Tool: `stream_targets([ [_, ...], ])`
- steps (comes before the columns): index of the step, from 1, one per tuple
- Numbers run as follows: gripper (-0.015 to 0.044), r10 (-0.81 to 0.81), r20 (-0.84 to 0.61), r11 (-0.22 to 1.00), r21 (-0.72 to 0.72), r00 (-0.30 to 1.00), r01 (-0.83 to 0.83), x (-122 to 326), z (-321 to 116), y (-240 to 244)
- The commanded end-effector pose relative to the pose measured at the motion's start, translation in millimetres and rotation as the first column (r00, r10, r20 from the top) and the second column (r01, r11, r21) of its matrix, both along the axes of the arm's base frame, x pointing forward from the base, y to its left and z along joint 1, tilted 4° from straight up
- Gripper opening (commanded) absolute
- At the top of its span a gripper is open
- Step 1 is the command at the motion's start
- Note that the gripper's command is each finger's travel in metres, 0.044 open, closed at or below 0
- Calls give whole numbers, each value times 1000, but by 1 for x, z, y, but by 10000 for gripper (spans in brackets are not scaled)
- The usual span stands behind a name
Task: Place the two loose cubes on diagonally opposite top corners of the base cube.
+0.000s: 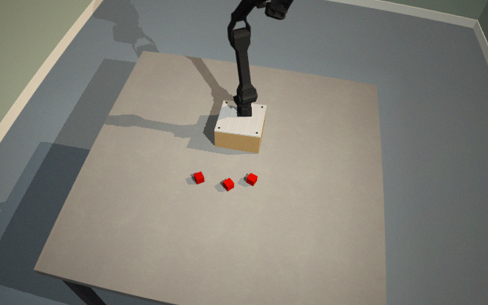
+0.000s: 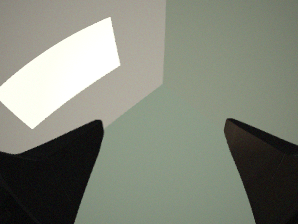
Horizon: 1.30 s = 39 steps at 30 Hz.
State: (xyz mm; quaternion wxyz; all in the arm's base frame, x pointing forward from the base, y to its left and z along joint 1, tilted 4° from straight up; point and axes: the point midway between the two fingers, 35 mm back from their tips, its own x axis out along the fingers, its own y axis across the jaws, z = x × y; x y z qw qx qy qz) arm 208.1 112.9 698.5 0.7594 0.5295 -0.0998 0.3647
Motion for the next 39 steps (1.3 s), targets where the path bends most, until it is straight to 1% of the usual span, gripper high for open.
stream_targets([
  [1, 374, -4, -4, 1000, -2, 1000, 4, 2, -1, 0],
  [5, 269, -84, -83, 996, -38, 993, 81, 38, -24, -4],
  [6, 265, -108, -106, 993, -50, 989, 103, 48, -31, -6],
  [11, 265, -229, -220, 971, -114, 948, 208, 98, -71, -22],
  [14, 265, -291, -291, 953, -176, 911, 248, 127, -100, -30],
  [24, 265, -477, -496, 870, -382, 726, 311, 203, -206, -75],
  [32, 265, -588, -618, 803, -523, 522, 286, 236, -296, -124],
  [39, 265, -649, -692, 759, -614, 317, 217, 244, -376, -170],
])
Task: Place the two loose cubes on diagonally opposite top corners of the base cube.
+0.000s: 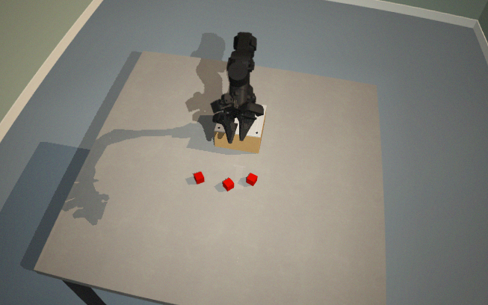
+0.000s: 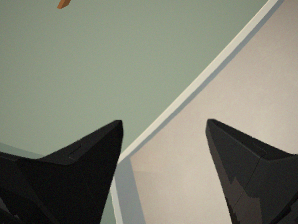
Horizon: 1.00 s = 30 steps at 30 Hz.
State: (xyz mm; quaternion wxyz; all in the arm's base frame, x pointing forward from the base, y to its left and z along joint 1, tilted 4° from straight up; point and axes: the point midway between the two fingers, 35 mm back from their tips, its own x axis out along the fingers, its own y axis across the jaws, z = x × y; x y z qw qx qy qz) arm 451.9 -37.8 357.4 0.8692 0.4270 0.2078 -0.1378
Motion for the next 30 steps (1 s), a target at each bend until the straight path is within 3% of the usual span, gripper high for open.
stream_targets([
  [1, 265, -46, -135, 999, -23, 990, 43, -1, -46, -26],
  [13, 265, -143, -514, 989, -55, 845, 134, -36, -173, -98],
  [30, 265, -92, -887, 976, 11, 453, 219, -148, -305, -151],
])
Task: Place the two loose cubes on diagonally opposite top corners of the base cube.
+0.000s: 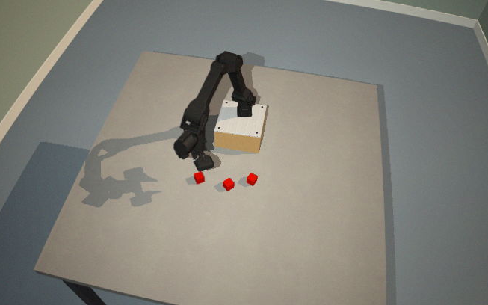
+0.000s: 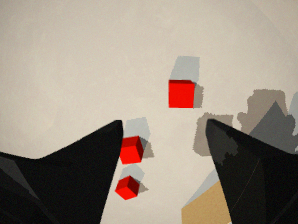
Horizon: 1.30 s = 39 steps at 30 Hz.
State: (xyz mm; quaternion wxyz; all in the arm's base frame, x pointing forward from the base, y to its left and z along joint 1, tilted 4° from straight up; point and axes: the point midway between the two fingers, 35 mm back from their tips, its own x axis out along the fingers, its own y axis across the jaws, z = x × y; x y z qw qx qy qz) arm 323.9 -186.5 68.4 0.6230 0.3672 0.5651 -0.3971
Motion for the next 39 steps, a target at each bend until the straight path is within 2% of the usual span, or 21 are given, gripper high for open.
stream_targets([
  [1, 265, -8, -81, 999, 36, 997, 11, -21, -17, -2],
  [5, 265, -8, -81, 999, 36, 997, 11, -21, -26, -3],
  [10, 265, -8, -82, 999, 36, 997, 11, -24, -78, -5],
  [39, 265, -8, -82, 999, 36, 997, 11, -25, -118, -7],
])
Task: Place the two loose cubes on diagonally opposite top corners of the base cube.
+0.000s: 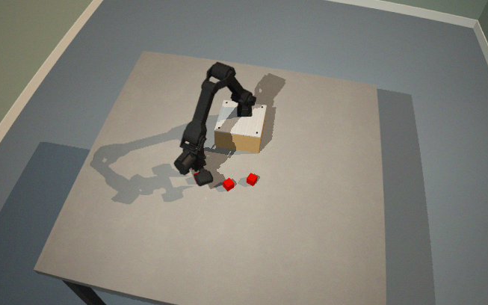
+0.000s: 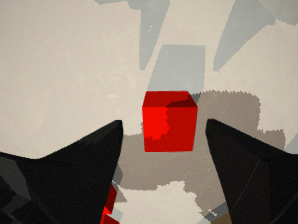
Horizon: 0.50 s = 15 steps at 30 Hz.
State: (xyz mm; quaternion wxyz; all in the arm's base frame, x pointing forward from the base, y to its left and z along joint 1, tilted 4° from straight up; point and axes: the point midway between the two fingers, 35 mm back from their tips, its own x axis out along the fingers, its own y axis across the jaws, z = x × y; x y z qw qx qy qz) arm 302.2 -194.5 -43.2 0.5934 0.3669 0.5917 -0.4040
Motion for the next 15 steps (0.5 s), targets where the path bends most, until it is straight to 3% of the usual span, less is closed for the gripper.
stream_targets([
  [1, 265, 3, -10, 1000, 2, 1000, -3, -4, -8, 1],
  [7, 265, 3, -10, 1000, 2, 1000, -3, -4, -15, 1],
  [13, 107, 3, -10, 1000, 2, 1000, -3, -4, -15, 1],
  [15, 105, 3, -10, 1000, 2, 1000, -3, -4, -15, 1],
])
